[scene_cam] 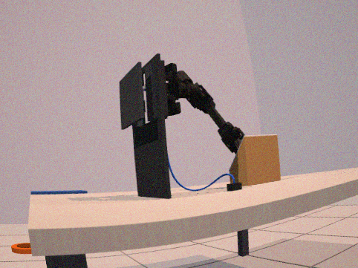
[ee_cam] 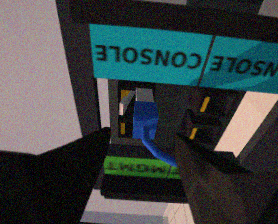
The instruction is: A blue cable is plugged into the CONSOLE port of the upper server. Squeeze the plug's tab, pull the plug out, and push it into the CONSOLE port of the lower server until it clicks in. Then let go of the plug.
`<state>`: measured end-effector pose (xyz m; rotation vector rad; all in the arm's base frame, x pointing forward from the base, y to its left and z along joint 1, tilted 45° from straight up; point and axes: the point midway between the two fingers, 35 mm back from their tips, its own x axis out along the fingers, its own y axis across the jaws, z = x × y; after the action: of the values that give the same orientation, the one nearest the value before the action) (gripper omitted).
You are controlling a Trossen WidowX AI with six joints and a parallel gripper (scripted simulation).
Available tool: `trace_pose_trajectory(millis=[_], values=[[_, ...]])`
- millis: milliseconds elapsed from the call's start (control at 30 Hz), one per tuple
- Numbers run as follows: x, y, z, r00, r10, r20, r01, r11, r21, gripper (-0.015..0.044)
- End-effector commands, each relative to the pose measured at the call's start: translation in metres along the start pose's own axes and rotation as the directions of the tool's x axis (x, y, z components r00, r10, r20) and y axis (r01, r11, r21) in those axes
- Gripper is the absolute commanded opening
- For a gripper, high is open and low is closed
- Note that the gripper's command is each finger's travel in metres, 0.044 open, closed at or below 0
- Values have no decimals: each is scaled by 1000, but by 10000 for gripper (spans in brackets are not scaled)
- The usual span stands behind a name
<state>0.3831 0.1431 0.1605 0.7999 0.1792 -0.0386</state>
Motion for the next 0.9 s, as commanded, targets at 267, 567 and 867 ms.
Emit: trace_pose_trajectory(millis=[267,567,867], values=[[20,3,6,1000,9,2,-9,1000,-2,239],[34,3,10,1000,10,3,-10,1000,-3,239],[45,2,13,1000,11,4,-11,1000,-3,239]])
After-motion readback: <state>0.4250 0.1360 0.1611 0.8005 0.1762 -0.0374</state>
